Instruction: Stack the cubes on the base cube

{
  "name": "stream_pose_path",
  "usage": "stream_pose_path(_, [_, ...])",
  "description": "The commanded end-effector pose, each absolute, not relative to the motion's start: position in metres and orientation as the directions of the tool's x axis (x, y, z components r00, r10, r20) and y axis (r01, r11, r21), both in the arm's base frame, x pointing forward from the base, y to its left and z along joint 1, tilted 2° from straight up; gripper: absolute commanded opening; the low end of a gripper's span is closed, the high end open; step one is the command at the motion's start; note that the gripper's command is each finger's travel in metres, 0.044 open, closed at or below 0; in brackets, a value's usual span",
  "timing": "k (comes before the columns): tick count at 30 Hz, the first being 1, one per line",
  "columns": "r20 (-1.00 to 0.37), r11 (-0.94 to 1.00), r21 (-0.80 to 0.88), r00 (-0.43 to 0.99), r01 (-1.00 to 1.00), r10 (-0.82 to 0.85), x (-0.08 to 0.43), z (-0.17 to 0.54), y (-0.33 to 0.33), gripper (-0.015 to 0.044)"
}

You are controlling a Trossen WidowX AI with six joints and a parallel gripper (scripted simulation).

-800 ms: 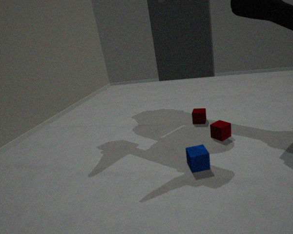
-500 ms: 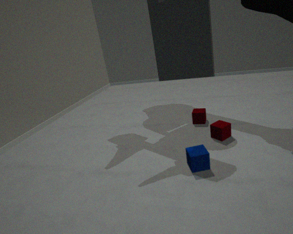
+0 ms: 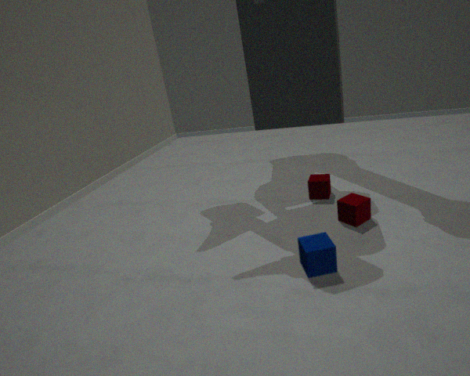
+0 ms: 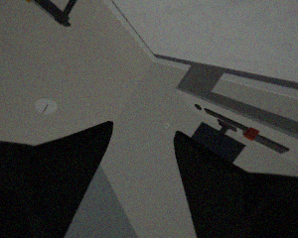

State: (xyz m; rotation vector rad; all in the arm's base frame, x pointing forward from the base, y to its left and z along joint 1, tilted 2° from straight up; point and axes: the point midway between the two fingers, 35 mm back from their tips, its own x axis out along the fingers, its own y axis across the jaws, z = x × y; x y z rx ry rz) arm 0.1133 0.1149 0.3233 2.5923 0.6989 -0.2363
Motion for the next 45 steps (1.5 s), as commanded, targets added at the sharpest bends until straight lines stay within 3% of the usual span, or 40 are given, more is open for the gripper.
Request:
stream_pose_path(1, [-0.323, -0.816, 0.348, 0.876, 0.462, 0.358, 0.119, 0.319, 0.118, 0.0265])
stream_pose_path(21, [-0.572, -0.963, 0.248, 0.818, 0.104, -0.059, 0.169, 0.281, 0.117, 0.0265])
stream_pose_path(45, [-0.822, -0.871, 0.112, 0.448, -0.479, -0.352, 0.252, 0.219, 0.063, 0.0265])
